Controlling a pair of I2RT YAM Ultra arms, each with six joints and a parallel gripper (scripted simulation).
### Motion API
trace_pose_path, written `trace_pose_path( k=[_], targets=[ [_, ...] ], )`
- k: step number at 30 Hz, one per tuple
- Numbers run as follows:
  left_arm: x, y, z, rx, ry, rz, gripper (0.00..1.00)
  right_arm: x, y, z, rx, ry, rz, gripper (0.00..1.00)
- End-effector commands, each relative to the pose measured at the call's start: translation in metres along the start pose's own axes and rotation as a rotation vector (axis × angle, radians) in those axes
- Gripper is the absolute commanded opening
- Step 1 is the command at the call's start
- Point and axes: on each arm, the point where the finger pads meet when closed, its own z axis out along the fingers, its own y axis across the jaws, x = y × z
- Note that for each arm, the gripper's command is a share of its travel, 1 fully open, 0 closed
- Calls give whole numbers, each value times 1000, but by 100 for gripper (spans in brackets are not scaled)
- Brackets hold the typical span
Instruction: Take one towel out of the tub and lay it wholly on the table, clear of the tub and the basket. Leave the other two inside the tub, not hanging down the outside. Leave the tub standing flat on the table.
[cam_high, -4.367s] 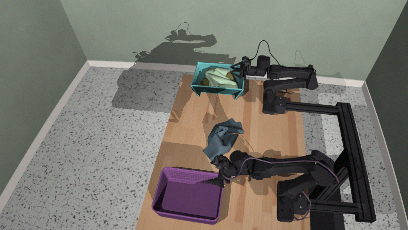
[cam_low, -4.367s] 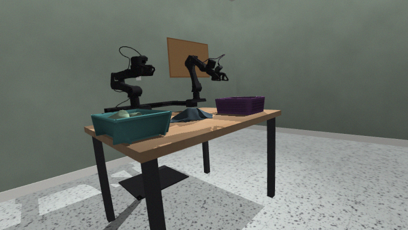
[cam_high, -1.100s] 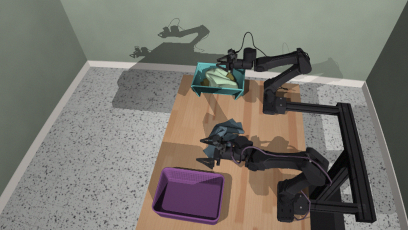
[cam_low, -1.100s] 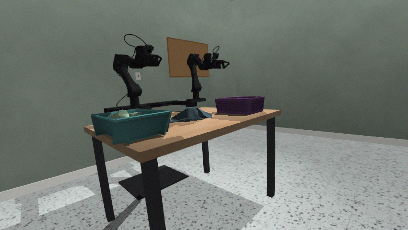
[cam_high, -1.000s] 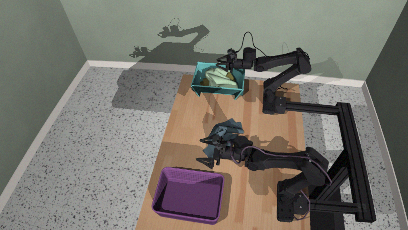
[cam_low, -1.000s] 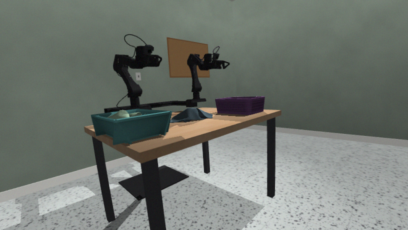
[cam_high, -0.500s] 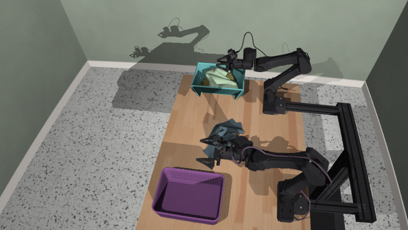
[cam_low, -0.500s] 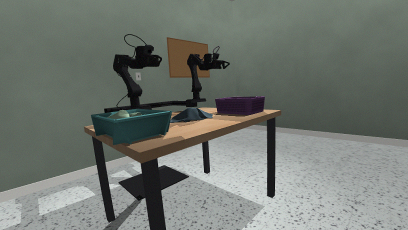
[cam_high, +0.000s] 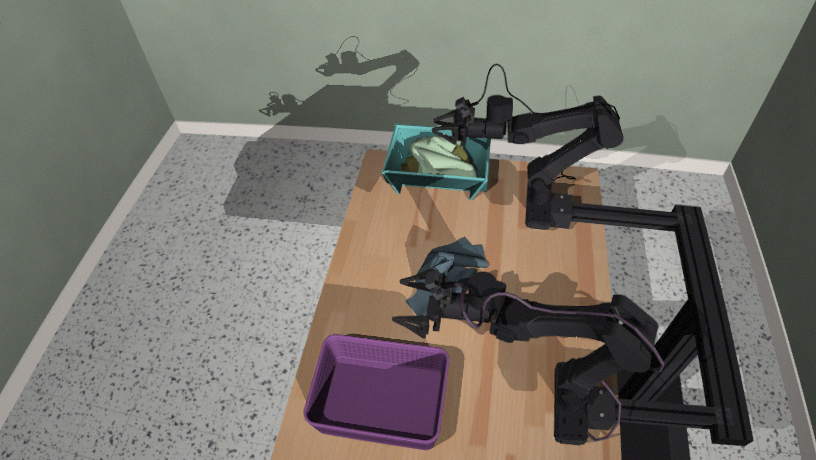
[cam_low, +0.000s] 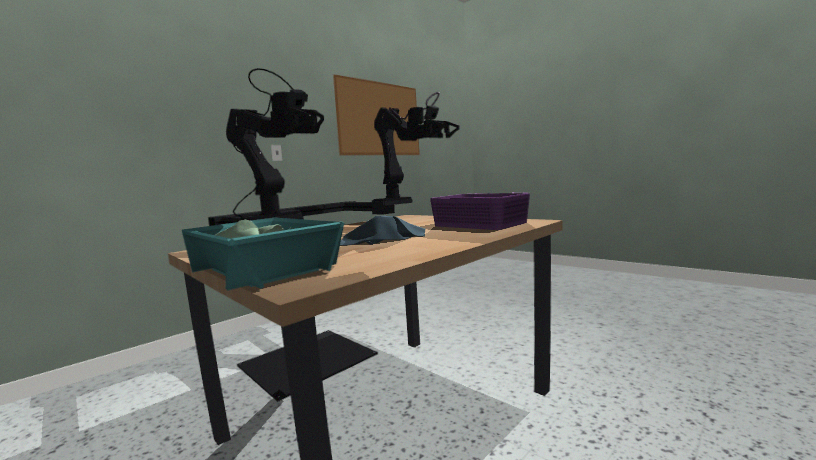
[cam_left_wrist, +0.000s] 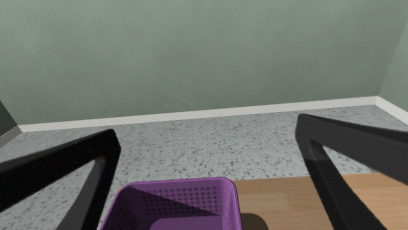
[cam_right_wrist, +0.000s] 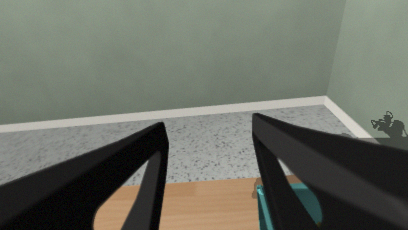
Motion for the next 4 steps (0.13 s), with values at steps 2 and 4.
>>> trace_pose_path(
  k=[2,4],
  targets=[
    [-10,-2,0,4,-24,-6,100,-29,-4,-1,7,-68,7,46],
    [-10,-2,0,4,-24,-6,100,-29,-4,-1,7,-68,7,46]
  ],
)
